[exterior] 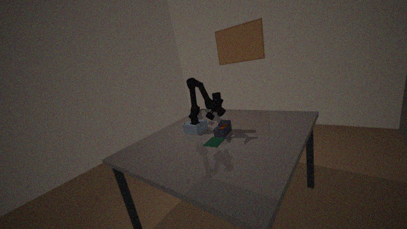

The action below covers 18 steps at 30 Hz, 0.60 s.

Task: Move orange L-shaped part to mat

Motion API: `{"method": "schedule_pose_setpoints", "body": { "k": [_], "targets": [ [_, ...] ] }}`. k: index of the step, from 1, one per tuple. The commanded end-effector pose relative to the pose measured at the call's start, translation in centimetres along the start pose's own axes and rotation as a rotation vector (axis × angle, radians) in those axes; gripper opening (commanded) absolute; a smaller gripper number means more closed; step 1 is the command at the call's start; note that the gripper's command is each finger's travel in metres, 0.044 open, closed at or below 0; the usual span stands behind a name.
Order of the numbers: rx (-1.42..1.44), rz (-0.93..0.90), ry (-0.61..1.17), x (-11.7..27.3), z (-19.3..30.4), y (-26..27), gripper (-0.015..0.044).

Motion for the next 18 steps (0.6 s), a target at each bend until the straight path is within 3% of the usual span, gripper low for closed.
{"method": "schedule_pose_setpoints", "body": {
  "k": [1, 4, 8, 12, 18],
  "targets": [
    [-0.006, 0.005, -0.01, 0.0, -0.2, -0.1, 0.0374],
    [-0.063, 0.034, -0.104, 0.1, -1.8, -1.0, 0.0295],
    [-0.198, 0.012, -0.36, 0.8, -5.3, -2.5, 0.019],
    [-0.338, -0.165, -0.602, 2.2, -8.1, -3.1, 0.018],
    [-0.586, -0.646, -0.797, 5.1, -9.8, -3.9, 0.018]
  ]
}}
Point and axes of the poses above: the point midway between the two fingers, 35 mm back from their tips, its own x axis back along the fingers, its own y axis across the jaws, z = x × y, the point moved 6 cm from there along x, back along the fingers, and after that the axes turned 6 degrees about -x, right-handed, at the moved point
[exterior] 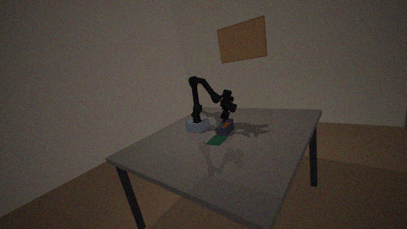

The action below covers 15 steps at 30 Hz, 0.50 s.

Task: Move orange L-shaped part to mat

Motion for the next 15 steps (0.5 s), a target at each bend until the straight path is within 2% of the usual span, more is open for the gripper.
{"method": "schedule_pose_setpoints", "body": {
  "k": [1, 7, 11, 15],
  "targets": [
    [-0.51, -0.58, -0.303, 2.4, -5.1, -0.7, 0.018],
    [-0.707, -0.911, -0.286, 4.9, -6.0, -1.7, 0.018],
    [-0.807, -1.099, -0.162, 6.4, -5.4, -1.6, 0.018],
    [-0.819, -1.206, -0.024, 7.5, -4.2, -1.0, 0.018]
  ]
}}
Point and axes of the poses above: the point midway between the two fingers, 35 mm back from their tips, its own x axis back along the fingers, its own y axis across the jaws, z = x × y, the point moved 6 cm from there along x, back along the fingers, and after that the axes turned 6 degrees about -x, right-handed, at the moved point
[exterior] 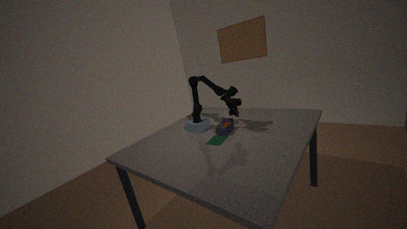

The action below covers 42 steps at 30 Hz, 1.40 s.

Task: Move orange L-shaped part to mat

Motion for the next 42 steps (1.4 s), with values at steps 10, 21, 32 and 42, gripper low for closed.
{"method": "schedule_pose_setpoints", "body": {
  "k": [10, 21, 32, 42],
  "targets": [
    [-0.66, -0.648, 0.54, 8.0, 1.6, 3.0, 0.018],
    [-0.677, -0.657, 0.584, 8.4, 1.9, 3.0, 0.018],
    [-0.677, -0.657, 0.584, 5.1, 3.0, 6.5, 0.018],
    [-0.677, -0.657, 0.585, 3.5, 4.0, 8.4, 0.018]
  ]
}}
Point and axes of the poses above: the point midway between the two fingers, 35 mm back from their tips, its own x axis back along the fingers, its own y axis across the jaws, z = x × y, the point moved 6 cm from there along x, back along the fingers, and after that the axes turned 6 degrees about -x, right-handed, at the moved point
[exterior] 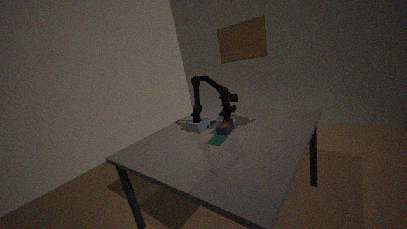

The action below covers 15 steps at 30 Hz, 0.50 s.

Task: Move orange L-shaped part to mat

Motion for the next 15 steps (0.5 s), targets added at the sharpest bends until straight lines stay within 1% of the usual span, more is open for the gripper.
{"method": "schedule_pose_setpoints", "body": {
  "k": [1, 15],
  "targets": [
    [-0.003, -0.005, -0.003, -0.3, 0.0, 0.1, 0.018],
    [-0.003, -0.005, -0.003, -2.6, -0.1, 0.1, 0.018]
  ]
}}
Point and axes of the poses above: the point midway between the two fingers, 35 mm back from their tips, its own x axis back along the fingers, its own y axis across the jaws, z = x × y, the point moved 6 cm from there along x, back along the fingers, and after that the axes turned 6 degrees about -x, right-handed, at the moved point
